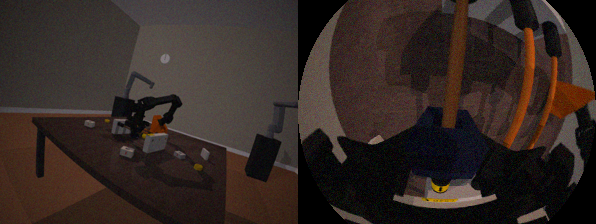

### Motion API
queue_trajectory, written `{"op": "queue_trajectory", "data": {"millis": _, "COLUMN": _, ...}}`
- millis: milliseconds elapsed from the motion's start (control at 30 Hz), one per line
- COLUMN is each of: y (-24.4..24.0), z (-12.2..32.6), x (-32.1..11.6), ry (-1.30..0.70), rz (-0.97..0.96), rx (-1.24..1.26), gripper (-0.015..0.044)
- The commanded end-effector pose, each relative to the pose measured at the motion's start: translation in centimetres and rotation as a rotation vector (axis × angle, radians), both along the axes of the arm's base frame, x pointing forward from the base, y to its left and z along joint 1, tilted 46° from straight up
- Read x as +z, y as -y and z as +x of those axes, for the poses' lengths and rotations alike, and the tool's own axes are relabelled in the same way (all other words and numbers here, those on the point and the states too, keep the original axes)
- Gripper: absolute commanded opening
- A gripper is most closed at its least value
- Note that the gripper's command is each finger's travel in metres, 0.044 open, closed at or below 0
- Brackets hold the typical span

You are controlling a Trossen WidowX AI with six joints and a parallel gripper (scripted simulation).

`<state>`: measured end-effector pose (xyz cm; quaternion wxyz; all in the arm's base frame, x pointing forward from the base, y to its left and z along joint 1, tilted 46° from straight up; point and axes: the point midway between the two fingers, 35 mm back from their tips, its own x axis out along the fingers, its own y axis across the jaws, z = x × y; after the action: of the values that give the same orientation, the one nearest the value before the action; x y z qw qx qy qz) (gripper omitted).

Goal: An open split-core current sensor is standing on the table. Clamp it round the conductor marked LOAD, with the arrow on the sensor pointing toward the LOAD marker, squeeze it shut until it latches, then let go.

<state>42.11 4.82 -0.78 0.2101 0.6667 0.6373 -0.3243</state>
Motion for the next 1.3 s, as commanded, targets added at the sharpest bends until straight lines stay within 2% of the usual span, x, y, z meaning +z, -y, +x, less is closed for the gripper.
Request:
{"op": "queue_trajectory", "data": {"millis": 0, "y": 0.0, "z": 0.0, "x": 0.0, "ry": 0.000, "rz": 0.000, "rx": 0.001, "gripper": 0.0258}}
{"op": "queue_trajectory", "data": {"millis": 233, "y": 0.0, "z": 0.0, "x": 0.0, "ry": 0.000, "rz": 0.000, "rx": 0.001, "gripper": 0.0258}}
{"op": "queue_trajectory", "data": {"millis": 467, "y": 0.0, "z": 0.0, "x": 0.0, "ry": 0.000, "rz": 0.000, "rx": 0.001, "gripper": 0.0440}}
{"op": "queue_trajectory", "data": {"millis": 767, "y": 0.2, "z": 0.1, "x": 0.2, "ry": 0.000, "rz": 0.000, "rx": 0.000, "gripper": 0.0440}}
{"op": "queue_trajectory", "data": {"millis": 1033, "y": 7.4, "z": 0.3, "x": 7.1, "ry": -0.005, "rz": 0.004, "rx": -0.003, "gripper": 0.0440}}
{"op": "queue_trajectory", "data": {"millis": 1267, "y": 7.6, "z": 0.2, "x": 7.3, "ry": -0.005, "rz": 0.005, "rx": -0.003, "gripper": 0.0440}}
